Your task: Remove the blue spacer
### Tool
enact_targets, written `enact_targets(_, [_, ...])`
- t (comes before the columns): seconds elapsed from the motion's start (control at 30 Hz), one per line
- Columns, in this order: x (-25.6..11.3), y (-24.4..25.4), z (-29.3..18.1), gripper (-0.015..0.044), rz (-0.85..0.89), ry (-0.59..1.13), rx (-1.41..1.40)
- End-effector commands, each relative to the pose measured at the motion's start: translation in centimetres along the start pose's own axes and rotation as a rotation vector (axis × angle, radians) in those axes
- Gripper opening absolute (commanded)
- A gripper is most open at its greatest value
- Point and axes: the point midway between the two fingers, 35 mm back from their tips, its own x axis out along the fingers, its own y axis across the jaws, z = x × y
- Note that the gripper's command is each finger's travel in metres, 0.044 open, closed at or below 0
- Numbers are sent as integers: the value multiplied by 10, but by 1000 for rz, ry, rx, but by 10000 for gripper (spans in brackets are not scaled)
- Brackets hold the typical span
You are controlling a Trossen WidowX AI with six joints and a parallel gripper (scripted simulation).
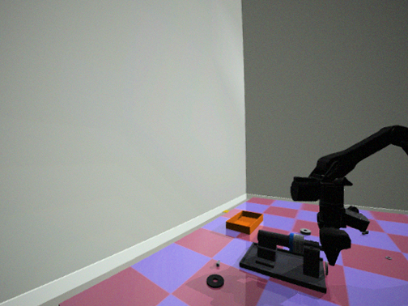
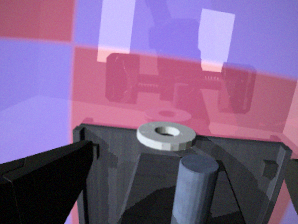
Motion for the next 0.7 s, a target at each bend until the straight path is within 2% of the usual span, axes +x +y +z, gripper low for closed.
enact_targets(0.0, [6, -1, 1, 440, -4, -5, 2])
enact_targets(0.5, [16, -1, 1, 440, -4, -5, 2])
enact_targets(0.67, [15, 0, 1, 309, 1, -3, -1])
